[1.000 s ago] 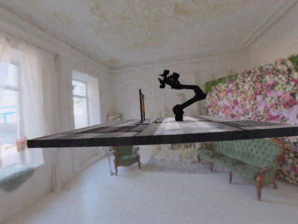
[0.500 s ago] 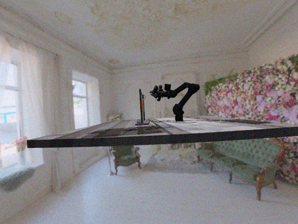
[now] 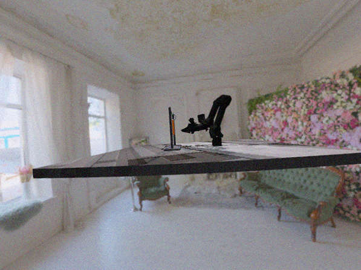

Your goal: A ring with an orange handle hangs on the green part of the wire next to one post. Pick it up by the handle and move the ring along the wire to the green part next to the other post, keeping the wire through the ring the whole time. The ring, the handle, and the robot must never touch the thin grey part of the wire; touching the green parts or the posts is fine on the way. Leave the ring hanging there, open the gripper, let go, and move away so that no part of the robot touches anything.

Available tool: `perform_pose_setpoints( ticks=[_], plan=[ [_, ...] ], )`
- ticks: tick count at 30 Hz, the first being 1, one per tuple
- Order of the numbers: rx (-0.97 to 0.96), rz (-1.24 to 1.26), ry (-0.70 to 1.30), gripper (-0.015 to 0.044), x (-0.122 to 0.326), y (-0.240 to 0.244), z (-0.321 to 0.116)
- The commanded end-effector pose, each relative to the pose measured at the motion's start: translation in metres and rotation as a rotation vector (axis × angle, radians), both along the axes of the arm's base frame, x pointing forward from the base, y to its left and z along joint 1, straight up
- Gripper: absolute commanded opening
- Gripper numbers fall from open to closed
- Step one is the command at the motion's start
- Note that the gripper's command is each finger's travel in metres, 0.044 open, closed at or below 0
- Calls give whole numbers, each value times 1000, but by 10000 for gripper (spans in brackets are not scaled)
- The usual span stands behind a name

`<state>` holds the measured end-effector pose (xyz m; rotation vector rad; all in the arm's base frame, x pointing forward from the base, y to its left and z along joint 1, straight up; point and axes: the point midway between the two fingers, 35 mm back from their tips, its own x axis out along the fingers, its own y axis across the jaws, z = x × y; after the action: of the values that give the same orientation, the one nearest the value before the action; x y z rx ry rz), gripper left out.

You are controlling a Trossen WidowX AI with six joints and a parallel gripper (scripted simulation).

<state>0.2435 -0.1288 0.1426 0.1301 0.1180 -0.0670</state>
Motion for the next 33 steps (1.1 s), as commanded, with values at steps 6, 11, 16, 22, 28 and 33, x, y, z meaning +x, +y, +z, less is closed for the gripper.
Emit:
perform_pose_setpoints(
  ticks=[6,11,16,22,28,33],
  plan=[
    [-131,165,57,160,-19,29,-53],
    [-132,165,57,160,-18,29,-52],
    [-142,151,30,160,1,28,-37],
    [-138,133,-36,160,27,32,-12],
    [-136,131,-45,160,30,33,-9],
    [-136,131,-45,160,34,33,-9]
  ],
)
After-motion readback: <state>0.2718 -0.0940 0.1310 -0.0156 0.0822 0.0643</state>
